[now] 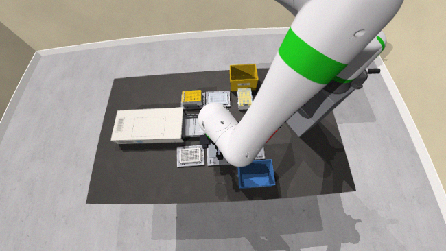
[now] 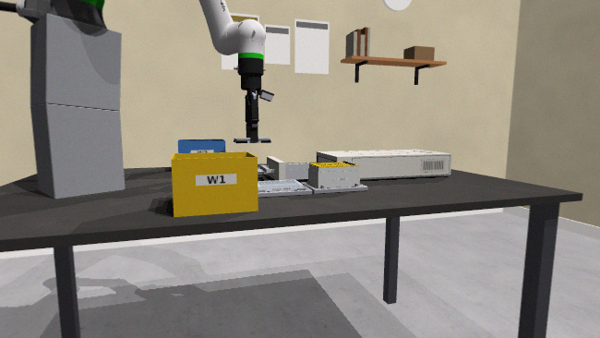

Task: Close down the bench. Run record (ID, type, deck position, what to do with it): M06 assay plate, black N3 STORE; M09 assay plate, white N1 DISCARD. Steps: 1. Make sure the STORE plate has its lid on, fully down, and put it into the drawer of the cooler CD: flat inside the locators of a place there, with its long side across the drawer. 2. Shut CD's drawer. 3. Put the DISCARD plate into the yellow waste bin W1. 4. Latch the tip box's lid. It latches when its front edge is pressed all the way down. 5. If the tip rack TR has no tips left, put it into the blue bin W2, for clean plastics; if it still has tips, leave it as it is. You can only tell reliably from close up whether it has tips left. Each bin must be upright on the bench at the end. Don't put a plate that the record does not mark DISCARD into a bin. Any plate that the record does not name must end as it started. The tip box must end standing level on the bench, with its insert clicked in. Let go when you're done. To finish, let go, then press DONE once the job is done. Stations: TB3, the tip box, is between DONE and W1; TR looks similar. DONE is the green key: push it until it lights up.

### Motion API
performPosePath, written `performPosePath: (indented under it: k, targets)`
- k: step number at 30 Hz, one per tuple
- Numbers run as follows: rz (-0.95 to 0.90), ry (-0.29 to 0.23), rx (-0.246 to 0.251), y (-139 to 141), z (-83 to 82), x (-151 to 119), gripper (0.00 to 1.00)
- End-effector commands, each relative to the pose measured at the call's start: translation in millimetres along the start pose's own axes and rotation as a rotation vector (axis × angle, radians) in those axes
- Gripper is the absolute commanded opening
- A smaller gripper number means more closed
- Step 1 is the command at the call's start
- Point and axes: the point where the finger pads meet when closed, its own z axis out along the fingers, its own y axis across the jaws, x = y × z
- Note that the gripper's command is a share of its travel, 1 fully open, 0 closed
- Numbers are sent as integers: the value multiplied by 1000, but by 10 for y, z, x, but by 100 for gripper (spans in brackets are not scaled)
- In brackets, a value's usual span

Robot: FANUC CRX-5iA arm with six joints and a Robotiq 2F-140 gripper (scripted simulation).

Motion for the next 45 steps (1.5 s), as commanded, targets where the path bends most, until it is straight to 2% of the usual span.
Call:
performPosePath:
  k: [1,16,25,45]
  targets:
    - [0,2,1,-4,-32,9,10]
    - [0,2,1,-4,-232,9,10]
    - [0,2,1,-4,-239,9,10]
    - [-600,2,0,411,-240,251,10]
